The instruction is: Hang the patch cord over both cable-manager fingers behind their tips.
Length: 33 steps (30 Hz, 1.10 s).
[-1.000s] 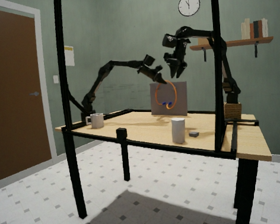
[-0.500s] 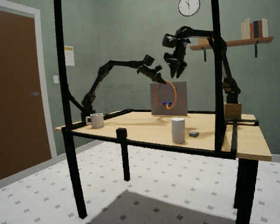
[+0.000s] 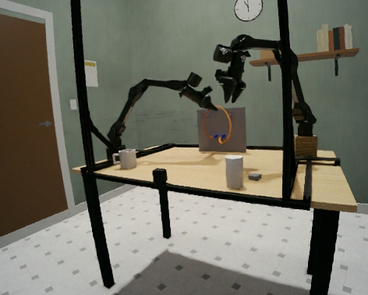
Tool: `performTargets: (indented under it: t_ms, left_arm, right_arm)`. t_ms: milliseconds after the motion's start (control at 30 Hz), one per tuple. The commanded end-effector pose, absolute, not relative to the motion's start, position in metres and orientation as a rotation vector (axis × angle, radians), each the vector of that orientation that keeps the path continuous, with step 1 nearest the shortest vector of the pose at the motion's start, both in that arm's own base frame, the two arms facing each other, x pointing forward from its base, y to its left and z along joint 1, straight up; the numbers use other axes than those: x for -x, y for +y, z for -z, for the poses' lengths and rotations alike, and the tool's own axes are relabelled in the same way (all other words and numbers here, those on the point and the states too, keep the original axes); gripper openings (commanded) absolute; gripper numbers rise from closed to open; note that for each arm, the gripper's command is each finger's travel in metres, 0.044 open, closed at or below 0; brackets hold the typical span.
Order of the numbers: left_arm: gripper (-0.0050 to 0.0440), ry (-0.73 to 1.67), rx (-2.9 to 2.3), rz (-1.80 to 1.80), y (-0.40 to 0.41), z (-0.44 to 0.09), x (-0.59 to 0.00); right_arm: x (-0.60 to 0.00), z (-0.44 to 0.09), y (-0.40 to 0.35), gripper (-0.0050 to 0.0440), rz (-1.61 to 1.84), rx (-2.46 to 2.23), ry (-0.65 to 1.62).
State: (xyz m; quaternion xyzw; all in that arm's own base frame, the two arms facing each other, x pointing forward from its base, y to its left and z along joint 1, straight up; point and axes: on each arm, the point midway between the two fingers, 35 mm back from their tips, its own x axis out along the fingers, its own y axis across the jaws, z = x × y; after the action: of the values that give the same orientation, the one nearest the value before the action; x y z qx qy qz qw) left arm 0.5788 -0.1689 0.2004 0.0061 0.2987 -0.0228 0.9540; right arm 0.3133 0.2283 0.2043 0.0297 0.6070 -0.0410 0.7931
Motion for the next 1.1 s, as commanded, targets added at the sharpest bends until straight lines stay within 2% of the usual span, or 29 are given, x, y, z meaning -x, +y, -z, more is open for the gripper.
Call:
performTargets:
  t_ms: [0, 1067]
  left_arm:
    - [0.0025, 0.574, -0.004, 0.049, -0.164, -0.220, -0.574]
    - [0.0025, 0.575, -0.004, 0.048, -0.146, -0.217, -0.565]
  right_arm:
    - [-0.311, -0.213, 0.228, 0.0440, 0.074, -0.082, 1.288]
    - [-0.311, -0.213, 0.228, 0.0440, 0.074, -0.082, 1.288]
